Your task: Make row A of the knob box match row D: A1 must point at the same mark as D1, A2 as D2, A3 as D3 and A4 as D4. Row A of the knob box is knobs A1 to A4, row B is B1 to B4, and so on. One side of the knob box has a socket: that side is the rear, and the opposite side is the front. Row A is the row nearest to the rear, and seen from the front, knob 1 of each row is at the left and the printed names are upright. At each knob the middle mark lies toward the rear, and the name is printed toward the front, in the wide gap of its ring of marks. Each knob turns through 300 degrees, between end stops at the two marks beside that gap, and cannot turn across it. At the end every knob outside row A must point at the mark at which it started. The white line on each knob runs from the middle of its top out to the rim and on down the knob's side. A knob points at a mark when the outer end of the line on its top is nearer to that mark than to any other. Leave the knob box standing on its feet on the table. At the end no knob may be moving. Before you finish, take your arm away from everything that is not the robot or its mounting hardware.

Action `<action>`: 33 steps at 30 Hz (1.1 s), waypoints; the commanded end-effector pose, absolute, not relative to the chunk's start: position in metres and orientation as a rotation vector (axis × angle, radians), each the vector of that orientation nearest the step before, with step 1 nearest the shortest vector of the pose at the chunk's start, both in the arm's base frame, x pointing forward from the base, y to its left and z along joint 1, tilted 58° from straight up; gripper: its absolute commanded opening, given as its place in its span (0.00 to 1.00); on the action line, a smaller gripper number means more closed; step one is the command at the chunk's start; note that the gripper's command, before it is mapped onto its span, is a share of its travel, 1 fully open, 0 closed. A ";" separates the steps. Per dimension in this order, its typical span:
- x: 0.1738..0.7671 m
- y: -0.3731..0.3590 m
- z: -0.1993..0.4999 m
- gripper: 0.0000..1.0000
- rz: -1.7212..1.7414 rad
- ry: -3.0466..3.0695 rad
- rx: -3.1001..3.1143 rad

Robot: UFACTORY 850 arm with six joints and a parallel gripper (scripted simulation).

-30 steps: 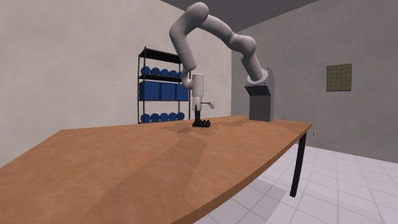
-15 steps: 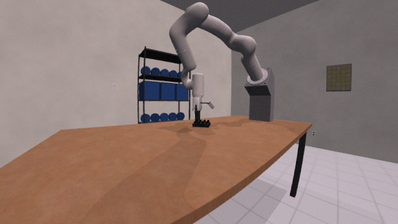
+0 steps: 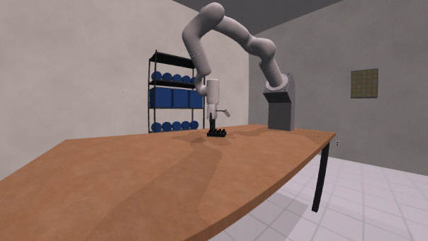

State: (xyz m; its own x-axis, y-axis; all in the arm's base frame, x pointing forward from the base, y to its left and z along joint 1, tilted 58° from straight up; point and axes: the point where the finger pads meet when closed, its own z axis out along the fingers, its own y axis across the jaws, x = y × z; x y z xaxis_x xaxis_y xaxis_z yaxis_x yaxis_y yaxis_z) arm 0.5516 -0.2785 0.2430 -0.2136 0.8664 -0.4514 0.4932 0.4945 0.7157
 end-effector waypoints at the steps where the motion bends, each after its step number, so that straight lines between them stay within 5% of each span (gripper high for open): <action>1: 0.551 -0.279 0.243 0.08 0.537 1.865 1.132; 33: 0.551 -0.279 0.243 0.08 0.428 1.948 0.941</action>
